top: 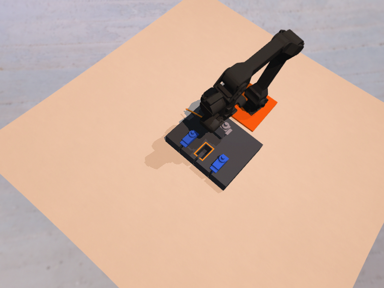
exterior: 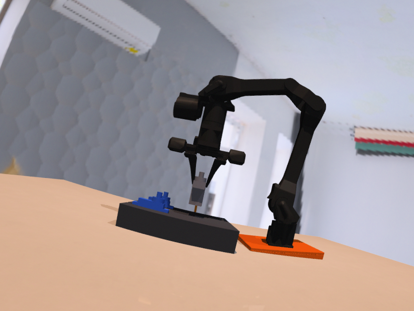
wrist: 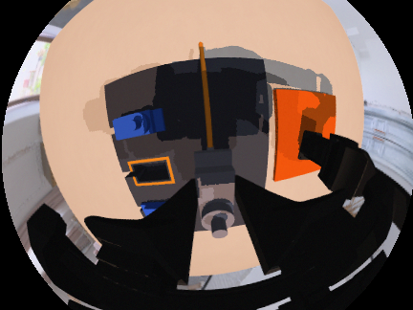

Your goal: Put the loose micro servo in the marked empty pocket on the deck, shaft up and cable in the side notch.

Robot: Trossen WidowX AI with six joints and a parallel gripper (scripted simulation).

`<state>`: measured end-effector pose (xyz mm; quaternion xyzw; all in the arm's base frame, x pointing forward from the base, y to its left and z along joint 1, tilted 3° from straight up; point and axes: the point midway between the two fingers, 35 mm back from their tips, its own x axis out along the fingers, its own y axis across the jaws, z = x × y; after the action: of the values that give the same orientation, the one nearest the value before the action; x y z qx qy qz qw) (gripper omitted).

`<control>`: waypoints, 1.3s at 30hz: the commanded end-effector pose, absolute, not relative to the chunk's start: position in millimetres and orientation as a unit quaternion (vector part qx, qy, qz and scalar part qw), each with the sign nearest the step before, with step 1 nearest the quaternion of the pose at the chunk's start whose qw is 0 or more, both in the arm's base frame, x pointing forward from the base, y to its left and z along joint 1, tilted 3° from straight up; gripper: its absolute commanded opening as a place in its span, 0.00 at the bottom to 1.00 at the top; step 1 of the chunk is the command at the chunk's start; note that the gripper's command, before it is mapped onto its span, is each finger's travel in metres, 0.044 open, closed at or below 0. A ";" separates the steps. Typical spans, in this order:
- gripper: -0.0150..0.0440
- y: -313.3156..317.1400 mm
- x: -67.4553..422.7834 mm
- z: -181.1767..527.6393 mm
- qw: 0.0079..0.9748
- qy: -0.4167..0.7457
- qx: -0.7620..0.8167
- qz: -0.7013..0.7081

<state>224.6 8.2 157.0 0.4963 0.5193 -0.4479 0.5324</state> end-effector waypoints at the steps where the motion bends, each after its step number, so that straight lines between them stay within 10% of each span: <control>1: 0.25 21.2 221.4 159.4 0.534 0.516 0.498 -0.447; 39: 0.25 26.8 220.4 159.6 0.717 0.675 0.140 -0.105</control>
<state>220.9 27.2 159.2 0.1735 0.6693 -0.1352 0.7097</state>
